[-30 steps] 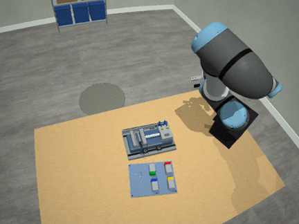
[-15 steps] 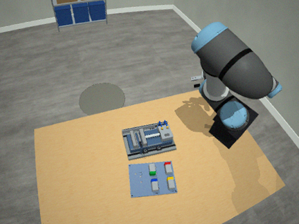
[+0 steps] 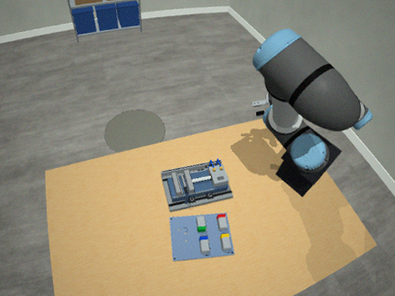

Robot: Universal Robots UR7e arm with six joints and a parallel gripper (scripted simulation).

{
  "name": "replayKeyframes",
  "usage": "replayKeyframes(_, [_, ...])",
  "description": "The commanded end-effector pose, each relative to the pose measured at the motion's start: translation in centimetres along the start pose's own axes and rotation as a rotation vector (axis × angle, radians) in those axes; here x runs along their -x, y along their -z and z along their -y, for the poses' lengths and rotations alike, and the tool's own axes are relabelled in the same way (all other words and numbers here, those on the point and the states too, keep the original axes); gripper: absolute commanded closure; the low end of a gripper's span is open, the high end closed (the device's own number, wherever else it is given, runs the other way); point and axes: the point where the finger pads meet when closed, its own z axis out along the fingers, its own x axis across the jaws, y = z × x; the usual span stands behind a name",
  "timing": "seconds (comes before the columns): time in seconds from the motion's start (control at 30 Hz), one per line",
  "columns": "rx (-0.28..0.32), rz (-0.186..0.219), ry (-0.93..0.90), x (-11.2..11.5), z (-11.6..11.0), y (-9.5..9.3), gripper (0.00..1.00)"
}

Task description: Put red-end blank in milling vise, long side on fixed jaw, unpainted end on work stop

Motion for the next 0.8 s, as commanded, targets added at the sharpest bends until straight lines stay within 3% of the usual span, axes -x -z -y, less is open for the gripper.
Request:
replayKeyframes(0.0, [-0.044,0.221,0.045,-0.2,3.6,-0.9,0.00])
replayKeyframes(0.3, [-0.044,0.221,0.045,-0.2,3.6,-0.9,0.00])
replayKeyframes(0.33, [0.009,-0.044,-0.009,-0.2,0.7,0.1,0.00])
replayKeyframes(0.47, [0.045,-0.221,-0.045,-1.1,3.5,0.5,0.00])
replayKeyframes(0.77, [0.045,-0.221,-0.045,-1.1,3.5,0.5,0.00])
